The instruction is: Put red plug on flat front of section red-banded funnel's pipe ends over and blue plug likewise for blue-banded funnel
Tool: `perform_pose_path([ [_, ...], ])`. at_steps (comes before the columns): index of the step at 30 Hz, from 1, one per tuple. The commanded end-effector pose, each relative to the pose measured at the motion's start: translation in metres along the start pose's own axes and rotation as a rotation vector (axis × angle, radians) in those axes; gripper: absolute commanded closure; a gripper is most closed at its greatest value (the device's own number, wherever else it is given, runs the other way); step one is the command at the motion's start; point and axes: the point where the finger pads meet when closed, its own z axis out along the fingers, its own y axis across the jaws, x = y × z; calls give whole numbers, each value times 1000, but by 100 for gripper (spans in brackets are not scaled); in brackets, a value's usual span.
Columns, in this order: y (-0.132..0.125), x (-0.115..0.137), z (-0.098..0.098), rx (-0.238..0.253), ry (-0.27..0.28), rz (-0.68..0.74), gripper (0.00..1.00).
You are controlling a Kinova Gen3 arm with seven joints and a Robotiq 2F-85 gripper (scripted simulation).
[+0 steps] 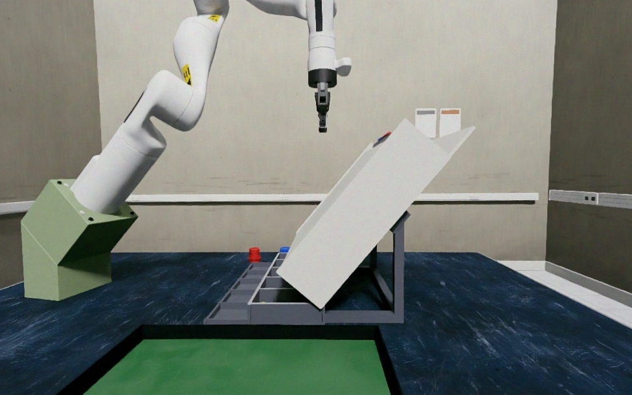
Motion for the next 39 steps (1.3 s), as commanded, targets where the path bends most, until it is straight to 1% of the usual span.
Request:
perform_pose_path([
  [1, 0, 0, 0, 1, 1, -1, 0],
  [2, 49, -42, 26, 1, 1, 0, 0],
  [5, 52, -46, 28, 1, 1, 0, 0],
  [7, 61, -54, 33, 1, 1, 0, 0],
  [12, 100, -88, 55, 1, 1, 0, 0],
  [13, 104, -91, 57, 1, 1, 0, 0],
  [18, 104, -91, 57, 1, 1, 0, 0],
  [19, 147, -129, 81, -3, -9, 5, 0],
  [20, 150, -132, 83, -3, -9, 5, 0],
  [39, 150, -132, 83, -4, -8, 5, 0],
])
